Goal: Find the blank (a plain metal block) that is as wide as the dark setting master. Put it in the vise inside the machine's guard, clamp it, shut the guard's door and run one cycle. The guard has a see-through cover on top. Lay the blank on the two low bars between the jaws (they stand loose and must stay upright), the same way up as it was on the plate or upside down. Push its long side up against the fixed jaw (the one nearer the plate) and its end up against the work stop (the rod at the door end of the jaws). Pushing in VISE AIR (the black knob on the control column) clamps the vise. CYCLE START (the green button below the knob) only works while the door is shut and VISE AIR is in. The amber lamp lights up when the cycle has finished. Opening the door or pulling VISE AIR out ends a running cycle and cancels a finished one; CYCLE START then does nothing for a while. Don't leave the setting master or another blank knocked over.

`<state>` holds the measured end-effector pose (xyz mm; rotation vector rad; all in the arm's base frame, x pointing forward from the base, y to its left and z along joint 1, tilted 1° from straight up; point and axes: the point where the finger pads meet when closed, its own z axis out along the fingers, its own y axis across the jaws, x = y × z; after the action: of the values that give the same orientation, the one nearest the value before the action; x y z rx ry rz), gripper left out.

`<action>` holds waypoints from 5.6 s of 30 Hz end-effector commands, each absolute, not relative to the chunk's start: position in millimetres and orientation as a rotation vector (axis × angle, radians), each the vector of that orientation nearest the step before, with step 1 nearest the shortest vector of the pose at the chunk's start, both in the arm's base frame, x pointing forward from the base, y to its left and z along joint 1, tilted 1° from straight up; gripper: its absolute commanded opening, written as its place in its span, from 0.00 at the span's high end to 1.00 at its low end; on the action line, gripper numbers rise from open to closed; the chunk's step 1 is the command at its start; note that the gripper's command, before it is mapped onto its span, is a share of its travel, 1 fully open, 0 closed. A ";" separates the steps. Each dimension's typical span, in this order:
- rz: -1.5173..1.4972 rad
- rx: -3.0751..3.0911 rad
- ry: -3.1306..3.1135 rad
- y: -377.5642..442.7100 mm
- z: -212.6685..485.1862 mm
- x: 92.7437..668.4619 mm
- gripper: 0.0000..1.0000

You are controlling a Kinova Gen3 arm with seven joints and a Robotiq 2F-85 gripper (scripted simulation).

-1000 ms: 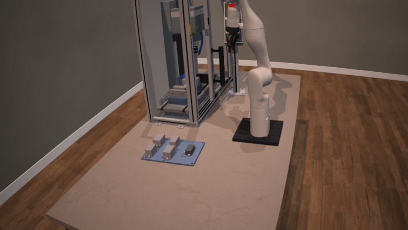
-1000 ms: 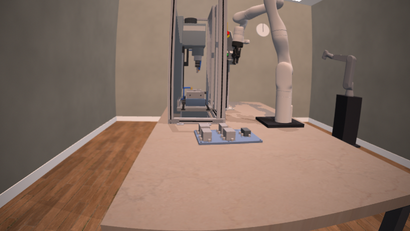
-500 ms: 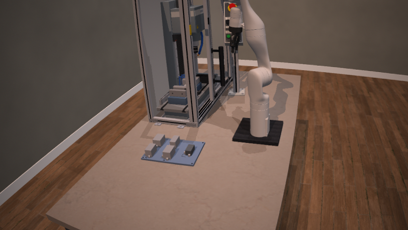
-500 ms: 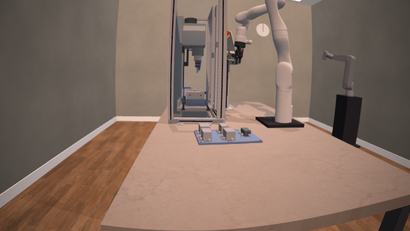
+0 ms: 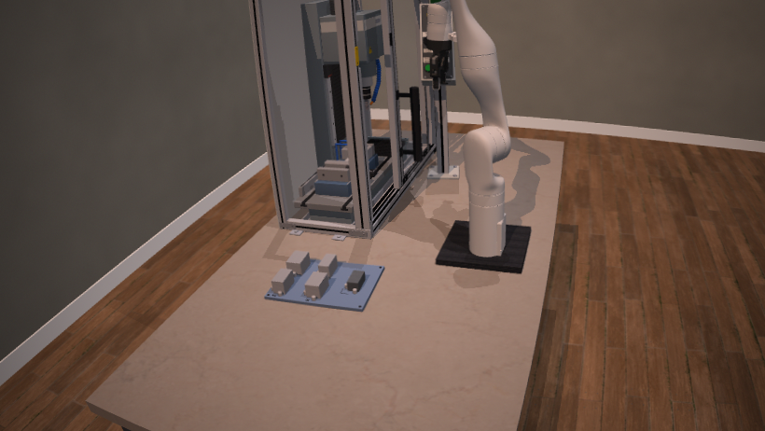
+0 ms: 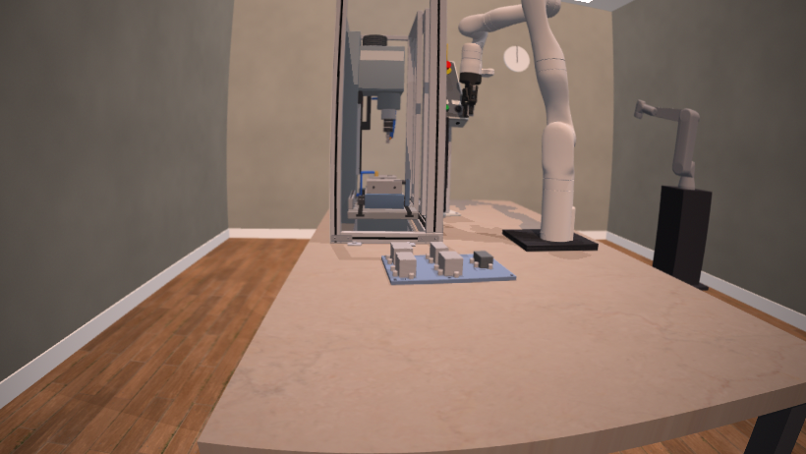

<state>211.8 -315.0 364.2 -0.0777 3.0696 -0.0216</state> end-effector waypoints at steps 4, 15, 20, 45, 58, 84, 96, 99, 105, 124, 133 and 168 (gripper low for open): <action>-0.013 -0.081 3.126 -314.9 392.7 211.6 0.20; -0.013 -0.081 3.126 -314.8 405.6 211.4 0.20; -0.013 -0.081 3.126 -314.8 405.6 211.4 0.20; -0.013 -0.081 3.126 -314.8 405.6 211.4 0.90; -0.013 -0.081 3.126 -314.8 405.6 211.4 0.90; -0.013 -0.081 3.126 -255.3 398.5 208.4 0.90; -0.013 -0.081 3.126 -243.5 397.0 207.8 0.90; -0.013 -0.081 3.126 -207.8 392.7 206.0 0.90; -0.013 -0.081 3.126 -195.9 391.3 205.4 0.90; -0.013 -0.081 3.126 -136.5 384.1 202.4 0.90; -0.012 -0.081 3.126 -88.9 378.4 200.0 0.90; -0.012 -0.081 3.126 42.0 362.7 193.5 0.90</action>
<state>194.5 1.4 367.2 -0.0828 3.1280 -0.0060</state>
